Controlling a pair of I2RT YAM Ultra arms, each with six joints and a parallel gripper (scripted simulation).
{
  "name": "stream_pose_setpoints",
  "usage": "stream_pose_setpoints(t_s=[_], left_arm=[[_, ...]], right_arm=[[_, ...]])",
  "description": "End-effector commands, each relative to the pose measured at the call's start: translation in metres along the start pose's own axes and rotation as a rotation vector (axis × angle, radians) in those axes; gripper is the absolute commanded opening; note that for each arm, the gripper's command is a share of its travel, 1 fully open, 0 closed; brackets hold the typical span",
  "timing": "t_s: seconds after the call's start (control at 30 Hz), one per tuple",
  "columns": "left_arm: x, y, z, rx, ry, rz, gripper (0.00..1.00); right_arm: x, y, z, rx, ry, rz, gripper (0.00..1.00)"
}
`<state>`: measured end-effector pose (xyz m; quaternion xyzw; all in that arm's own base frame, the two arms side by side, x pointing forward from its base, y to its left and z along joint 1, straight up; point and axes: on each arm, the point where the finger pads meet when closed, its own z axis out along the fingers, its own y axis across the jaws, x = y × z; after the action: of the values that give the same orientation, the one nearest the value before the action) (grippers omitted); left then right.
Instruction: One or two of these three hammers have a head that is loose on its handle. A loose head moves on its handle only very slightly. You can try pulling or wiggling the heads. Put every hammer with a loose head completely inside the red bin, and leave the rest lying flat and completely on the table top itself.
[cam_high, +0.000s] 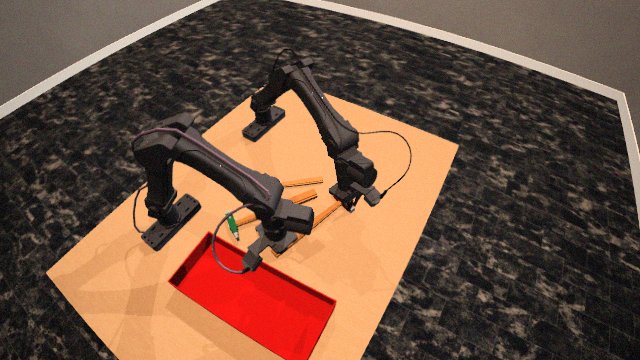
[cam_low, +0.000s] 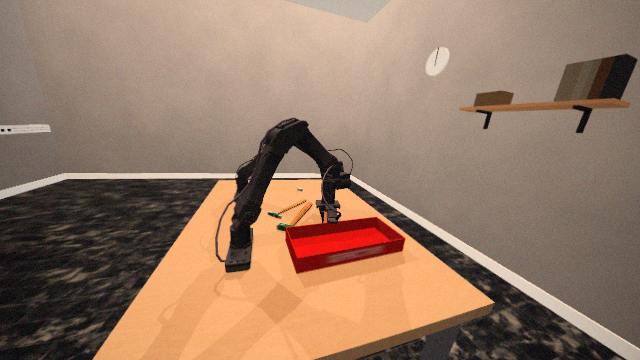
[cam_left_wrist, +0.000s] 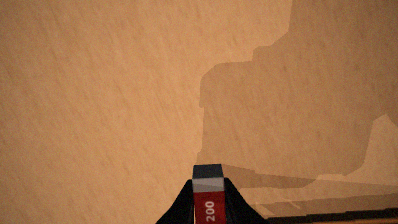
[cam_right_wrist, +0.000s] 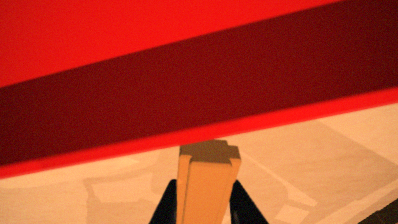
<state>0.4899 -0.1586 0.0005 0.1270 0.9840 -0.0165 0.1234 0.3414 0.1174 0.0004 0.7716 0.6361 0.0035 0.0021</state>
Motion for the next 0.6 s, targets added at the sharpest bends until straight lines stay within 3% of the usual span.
stream_pose_setpoints(t_s=[0.0, 0.3, 0.33, 0.37, 0.57], left_arm=[[-0.013, 0.001, -0.010, -0.003, -0.047, 0.000, 0.21], [-0.011, 0.001, -0.012, -0.004, -0.047, 0.000, 0.12], [-0.011, 0.001, -0.012, -0.004, -0.047, 0.000, 0.01], [-0.011, 0.001, -0.012, -0.004, -0.047, 0.000, 0.12], [-0.008, 0.008, -0.012, -0.020, -0.035, -0.010, 0.13]], right_arm=[[0.001, 0.001, 0.000, 0.002, 0.000, 0.003, 0.22], [0.001, 0.001, 0.000, 0.002, 0.000, 0.003, 0.22], [0.001, 0.001, 0.000, 0.002, 0.000, 0.003, 0.22], [0.001, 0.001, 0.000, 0.002, 0.000, 0.003, 0.22], [-0.010, -0.003, 0.003, 0.012, -0.027, 0.013, 0.22]])
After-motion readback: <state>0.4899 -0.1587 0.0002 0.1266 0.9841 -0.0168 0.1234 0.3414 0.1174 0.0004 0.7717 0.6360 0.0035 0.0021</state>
